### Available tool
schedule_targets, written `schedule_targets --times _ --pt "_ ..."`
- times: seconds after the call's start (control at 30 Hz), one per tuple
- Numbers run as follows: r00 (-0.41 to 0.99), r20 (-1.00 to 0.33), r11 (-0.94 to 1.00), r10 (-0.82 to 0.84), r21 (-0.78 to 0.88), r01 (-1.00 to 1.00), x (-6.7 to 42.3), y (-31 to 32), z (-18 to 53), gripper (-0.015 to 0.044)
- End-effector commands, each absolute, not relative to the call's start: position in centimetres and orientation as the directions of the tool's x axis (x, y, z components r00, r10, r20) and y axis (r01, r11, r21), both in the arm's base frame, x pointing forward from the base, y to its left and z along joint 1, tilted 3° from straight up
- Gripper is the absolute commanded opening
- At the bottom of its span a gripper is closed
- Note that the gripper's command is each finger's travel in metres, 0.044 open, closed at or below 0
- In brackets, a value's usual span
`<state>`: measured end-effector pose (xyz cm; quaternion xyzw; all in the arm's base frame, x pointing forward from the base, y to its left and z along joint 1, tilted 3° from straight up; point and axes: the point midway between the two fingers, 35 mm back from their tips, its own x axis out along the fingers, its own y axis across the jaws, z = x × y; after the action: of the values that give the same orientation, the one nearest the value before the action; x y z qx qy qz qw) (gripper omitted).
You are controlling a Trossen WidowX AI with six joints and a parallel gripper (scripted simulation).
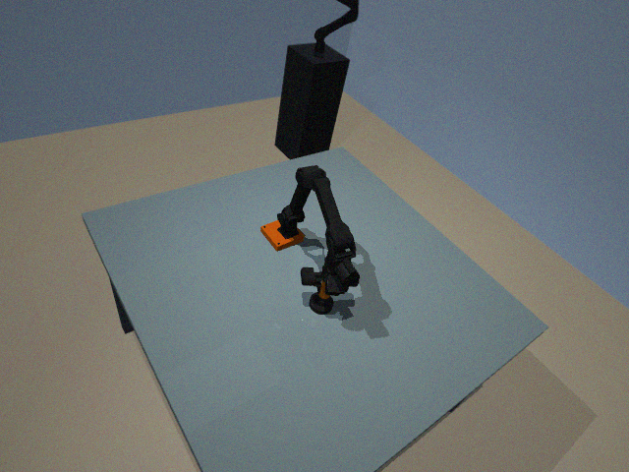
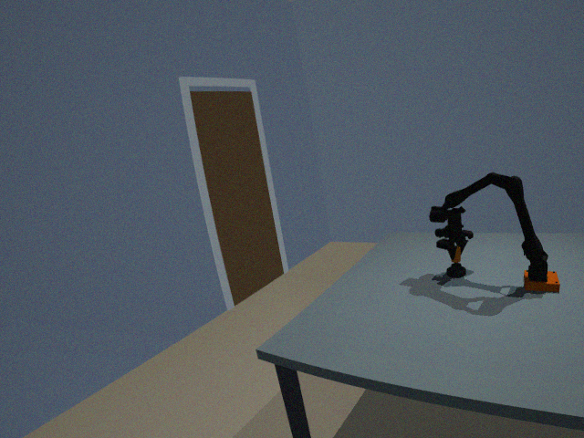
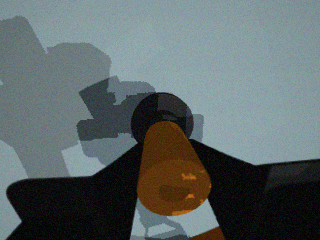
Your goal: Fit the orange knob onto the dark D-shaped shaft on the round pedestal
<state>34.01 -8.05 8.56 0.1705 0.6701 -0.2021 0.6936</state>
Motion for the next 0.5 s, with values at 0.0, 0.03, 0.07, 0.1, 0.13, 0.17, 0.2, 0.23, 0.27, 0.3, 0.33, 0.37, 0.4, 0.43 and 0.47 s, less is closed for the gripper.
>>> schedule_targets --times 0.0,0.03,0.07,0.1,0.13,0.17,0.2,0.23,0.27,0.3,0.33,0.37,0.4,0.43,0.47 --pt "0.02 -0.998 0.856 -0.055 -0.037 0.516 33.88 -8.08 8.61 0.0" --pt "0.02 -0.998 0.856 -0.055 -0.037 0.516 33.87 -8.09 8.54 0.0" --pt "0.02 -0.998 0.856 -0.055 -0.037 0.516 33.87 -8.09 8.46 0.0" --pt "0.02 -0.998 0.856 -0.055 -0.037 0.516 33.86 -8.09 8.48 0.0" --pt "0.02 -0.998 0.856 -0.055 -0.037 0.516 33.86 -8.09 8.48 0.0" --pt "0.02 -0.998 0.856 -0.055 -0.037 0.516 33.86 -8.09 8.48 0.0" --pt "0.02 -0.998 0.856 -0.055 -0.037 0.516 33.86 -8.09 8.48 0.0" --pt "0.02 -0.998 0.856 -0.055 -0.037 0.516 33.87 -8.1 8.43 0.0" --pt "0.02 -0.998 0.856 -0.055 -0.037 0.516 33.87 -8.1 8.43 0.0" --pt "0.02 -0.998 0.856 -0.055 -0.037 0.516 33.87 -8.1 8.43 0.0" --pt "0.02 -0.998 0.856 -0.055 -0.037 0.516 33.87 -8.1 8.43 0.0" --pt "0.02 -0.998 0.856 -0.055 -0.037 0.516 33.87 -8.1 8.43 0.0" --pt "0.02 -0.998 0.856 -0.055 -0.037 0.516 33.87 -8.1 8.43 0.0" --pt "0.02 -0.998 0.856 -0.055 -0.037 0.516 33.87 -8.1 8.43 0.0" --pt "0.02 -0.998 0.856 -0.055 -0.037 0.516 33.87 -8.1 8.43 0.0"
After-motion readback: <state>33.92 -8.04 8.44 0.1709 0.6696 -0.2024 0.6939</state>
